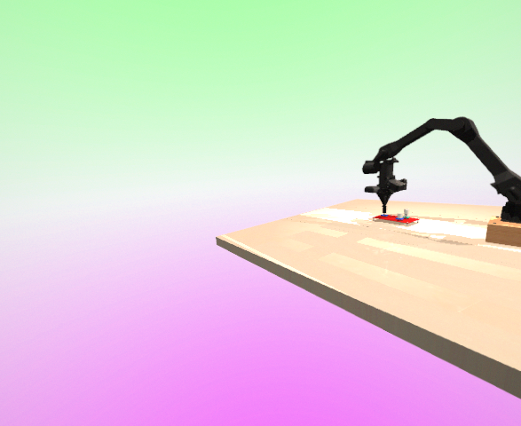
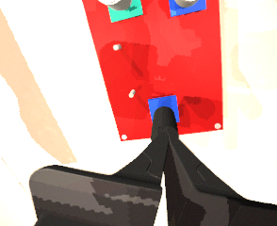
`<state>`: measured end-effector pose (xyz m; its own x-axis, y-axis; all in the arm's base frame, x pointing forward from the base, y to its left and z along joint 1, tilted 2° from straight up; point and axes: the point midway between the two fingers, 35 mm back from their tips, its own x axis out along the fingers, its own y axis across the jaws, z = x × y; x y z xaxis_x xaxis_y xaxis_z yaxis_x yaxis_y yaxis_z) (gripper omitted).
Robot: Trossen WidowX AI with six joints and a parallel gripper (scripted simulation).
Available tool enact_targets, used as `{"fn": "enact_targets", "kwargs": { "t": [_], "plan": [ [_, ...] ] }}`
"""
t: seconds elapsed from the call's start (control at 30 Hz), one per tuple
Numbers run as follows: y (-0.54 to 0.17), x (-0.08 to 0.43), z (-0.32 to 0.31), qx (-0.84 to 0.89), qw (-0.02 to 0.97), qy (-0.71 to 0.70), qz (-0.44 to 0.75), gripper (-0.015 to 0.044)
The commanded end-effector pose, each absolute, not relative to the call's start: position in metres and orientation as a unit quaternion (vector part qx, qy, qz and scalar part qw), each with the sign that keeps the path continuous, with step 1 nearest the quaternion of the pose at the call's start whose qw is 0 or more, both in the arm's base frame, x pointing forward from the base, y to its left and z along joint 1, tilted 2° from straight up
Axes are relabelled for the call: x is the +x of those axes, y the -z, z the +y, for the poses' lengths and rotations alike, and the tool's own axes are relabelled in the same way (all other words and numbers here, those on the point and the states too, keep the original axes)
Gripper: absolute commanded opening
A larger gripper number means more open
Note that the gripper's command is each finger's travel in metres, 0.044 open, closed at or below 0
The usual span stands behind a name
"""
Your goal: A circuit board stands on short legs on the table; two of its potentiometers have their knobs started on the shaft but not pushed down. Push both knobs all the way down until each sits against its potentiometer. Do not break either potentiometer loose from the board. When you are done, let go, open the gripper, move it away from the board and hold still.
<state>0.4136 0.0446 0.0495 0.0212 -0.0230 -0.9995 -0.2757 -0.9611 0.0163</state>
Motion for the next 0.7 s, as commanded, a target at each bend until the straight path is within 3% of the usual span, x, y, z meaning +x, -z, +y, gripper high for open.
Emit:
{"fn": "enact_targets", "kwargs": {
  "t": [0.0,0.67],
  "plan": [
    [-0.0452,0.4136,0.0439,-0.708,0.089,-0.692,0.106,0.0],
    [-0.0432,0.4137,0.0438,-0.708,0.089,-0.692,0.106,0.0]
  ]
}}
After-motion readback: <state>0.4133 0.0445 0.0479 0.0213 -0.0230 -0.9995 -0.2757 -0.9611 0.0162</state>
